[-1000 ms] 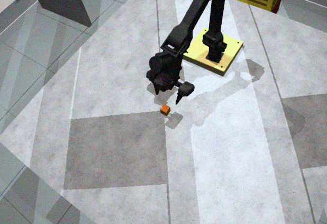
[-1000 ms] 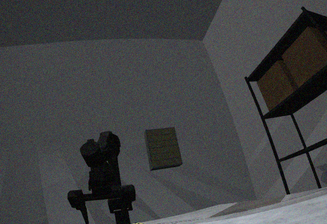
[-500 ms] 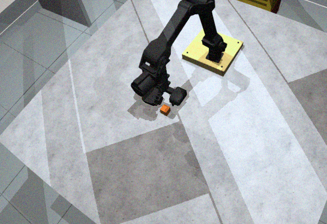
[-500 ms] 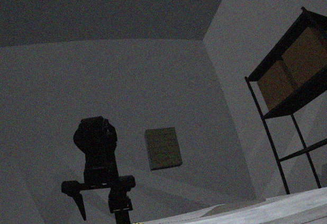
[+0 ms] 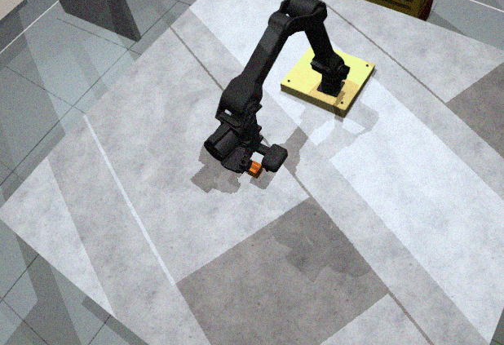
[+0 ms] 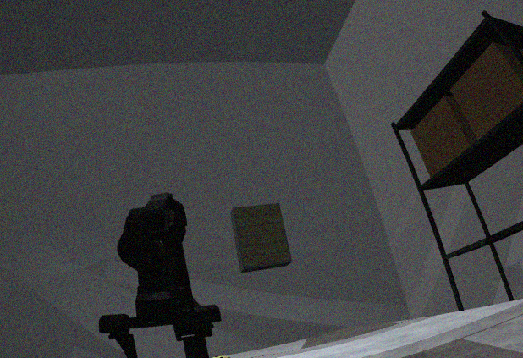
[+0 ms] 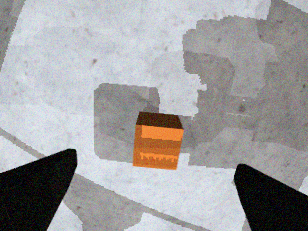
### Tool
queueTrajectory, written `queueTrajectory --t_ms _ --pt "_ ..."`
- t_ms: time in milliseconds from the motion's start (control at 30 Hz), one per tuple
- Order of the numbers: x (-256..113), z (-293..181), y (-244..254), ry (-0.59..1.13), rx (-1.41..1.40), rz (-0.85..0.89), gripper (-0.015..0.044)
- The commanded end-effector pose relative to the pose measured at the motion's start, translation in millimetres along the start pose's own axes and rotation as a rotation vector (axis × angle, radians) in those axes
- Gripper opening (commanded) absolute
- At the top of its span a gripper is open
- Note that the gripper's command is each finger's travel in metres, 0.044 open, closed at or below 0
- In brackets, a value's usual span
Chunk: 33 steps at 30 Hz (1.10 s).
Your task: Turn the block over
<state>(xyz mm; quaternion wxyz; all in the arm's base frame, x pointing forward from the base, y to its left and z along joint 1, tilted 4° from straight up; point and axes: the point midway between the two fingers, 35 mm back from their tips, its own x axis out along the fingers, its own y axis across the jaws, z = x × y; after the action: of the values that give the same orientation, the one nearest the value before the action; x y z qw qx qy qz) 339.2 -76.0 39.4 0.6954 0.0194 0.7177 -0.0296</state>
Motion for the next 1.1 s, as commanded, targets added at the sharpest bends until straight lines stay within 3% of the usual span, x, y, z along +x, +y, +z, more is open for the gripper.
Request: queueTrajectory --t_ms 0,733,1067 --pt "7 -1 0 0.005 0.004 -0.006 0.044" --pt "40 -2 0 0.005 0.004 -0.006 0.044" --pt "40 -2 0 0.005 0.004 -0.006 0.0177"
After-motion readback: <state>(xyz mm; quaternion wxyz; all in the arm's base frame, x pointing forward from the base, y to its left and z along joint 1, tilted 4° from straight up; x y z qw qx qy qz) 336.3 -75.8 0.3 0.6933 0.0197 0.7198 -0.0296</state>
